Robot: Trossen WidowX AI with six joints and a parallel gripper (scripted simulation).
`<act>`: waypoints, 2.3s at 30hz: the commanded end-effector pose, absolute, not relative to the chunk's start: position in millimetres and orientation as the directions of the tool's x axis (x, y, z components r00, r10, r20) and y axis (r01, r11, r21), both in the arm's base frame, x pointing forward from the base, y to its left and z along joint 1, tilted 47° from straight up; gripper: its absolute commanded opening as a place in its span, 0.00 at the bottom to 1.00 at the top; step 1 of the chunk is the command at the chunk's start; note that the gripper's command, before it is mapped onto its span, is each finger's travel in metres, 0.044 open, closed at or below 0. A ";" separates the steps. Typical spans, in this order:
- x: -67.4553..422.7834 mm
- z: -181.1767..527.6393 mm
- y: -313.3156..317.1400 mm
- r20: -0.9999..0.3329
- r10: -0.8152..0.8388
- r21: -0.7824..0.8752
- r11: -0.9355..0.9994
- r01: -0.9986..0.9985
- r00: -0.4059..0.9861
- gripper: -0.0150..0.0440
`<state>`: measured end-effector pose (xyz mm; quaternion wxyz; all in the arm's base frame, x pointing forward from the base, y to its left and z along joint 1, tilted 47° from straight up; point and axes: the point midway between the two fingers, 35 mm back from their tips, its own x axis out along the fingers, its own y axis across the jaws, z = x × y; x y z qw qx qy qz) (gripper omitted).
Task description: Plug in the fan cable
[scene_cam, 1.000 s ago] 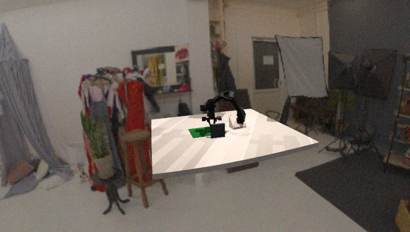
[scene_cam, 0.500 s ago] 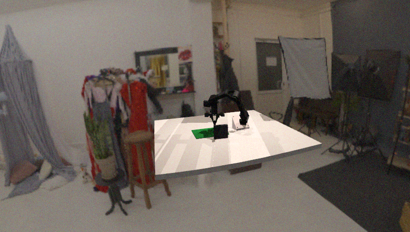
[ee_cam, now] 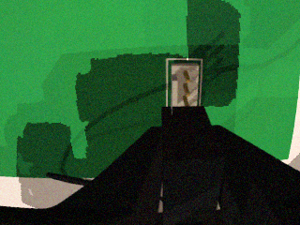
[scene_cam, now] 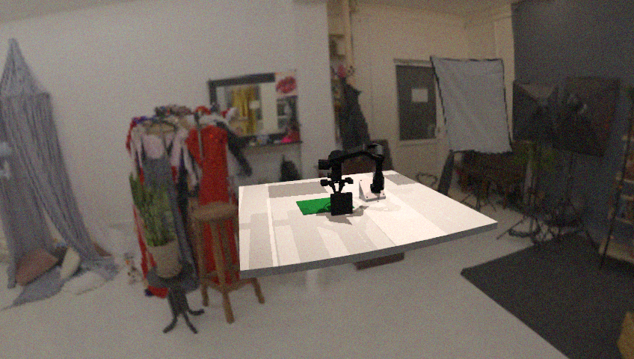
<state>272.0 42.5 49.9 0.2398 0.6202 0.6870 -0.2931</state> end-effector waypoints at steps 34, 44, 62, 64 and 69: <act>265.4 41.9 38.9 -0.685 0.718 -0.121 0.055 0.991 -0.124 0.25; 262.9 28.9 52.9 -0.685 0.718 -0.121 0.055 0.991 -0.124 0.25; 265.3 30.4 54.7 -0.685 0.718 -0.126 0.051 0.991 -0.123 0.25; 266.1 30.3 54.7 -0.685 0.718 -0.124 0.052 0.991 -0.123 0.25; 267.3 30.3 54.9 -0.685 0.718 -0.122 0.054 0.991 -0.123 0.25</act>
